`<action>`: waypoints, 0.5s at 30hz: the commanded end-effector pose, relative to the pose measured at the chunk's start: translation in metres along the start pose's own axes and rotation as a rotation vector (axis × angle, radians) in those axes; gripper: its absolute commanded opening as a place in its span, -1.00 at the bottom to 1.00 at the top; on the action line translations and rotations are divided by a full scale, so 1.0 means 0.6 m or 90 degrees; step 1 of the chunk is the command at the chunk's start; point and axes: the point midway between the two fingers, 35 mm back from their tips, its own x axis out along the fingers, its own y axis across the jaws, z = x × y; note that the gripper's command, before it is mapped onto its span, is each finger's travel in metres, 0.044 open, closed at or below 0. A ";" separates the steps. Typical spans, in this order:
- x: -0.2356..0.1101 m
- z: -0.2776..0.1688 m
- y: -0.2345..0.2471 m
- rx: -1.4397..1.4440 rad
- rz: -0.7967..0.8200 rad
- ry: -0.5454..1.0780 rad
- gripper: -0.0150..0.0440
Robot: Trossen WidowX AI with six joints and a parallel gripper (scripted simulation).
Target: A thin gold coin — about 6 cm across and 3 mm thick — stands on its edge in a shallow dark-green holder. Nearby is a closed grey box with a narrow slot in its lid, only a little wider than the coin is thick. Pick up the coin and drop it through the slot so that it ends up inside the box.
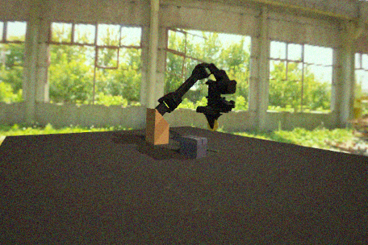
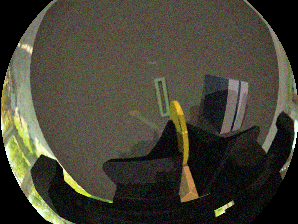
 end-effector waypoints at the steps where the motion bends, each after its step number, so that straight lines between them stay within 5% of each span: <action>1: -0.005 0.014 0.004 0.045 0.002 -0.005 -0.49; 15: -0.005 0.017 -0.028 0.057 -0.002 -0.004 -0.49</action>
